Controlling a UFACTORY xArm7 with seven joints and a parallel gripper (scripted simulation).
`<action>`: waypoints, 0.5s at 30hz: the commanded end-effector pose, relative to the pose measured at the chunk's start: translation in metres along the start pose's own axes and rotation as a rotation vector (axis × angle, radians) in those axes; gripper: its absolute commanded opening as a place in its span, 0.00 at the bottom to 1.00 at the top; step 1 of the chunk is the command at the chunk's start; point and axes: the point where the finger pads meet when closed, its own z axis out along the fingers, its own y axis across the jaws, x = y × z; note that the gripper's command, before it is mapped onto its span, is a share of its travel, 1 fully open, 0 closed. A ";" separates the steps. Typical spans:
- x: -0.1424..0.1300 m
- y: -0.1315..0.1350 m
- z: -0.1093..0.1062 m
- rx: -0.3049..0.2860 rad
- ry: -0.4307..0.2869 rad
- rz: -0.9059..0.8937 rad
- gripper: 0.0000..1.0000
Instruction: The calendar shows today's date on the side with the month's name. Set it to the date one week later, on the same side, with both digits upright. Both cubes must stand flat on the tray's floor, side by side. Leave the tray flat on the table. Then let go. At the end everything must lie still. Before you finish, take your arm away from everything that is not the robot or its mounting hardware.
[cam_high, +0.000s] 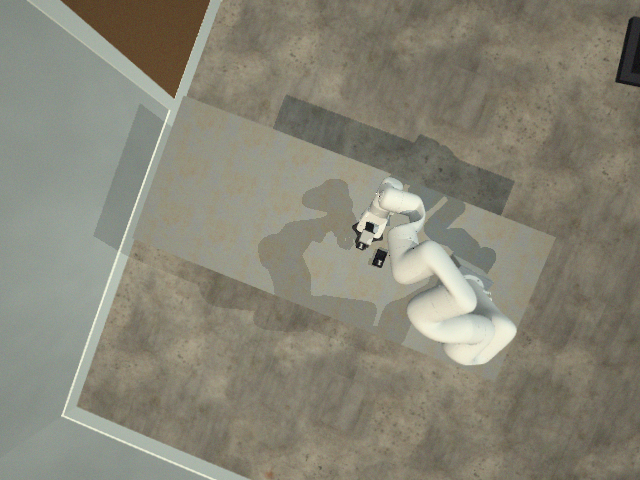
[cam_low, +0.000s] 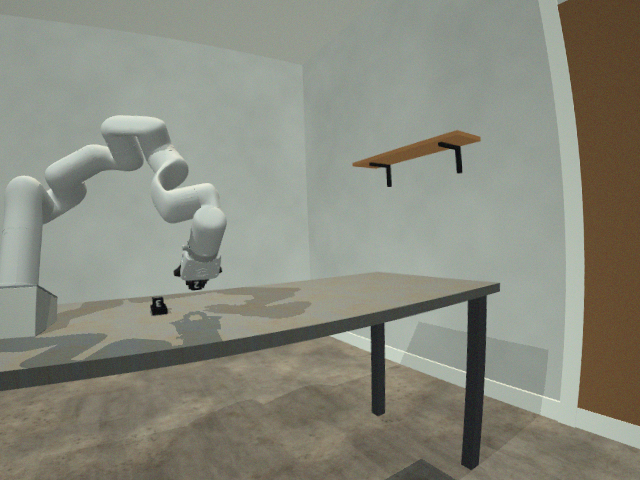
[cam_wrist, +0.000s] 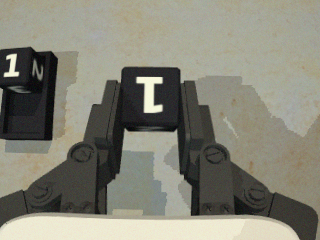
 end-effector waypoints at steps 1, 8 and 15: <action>-0.004 0.001 0.002 -0.002 -0.002 -0.003 0.27; -0.014 0.001 0.009 -0.002 -0.002 -0.003 0.27; -0.022 0.001 0.014 -0.002 -0.002 -0.003 0.27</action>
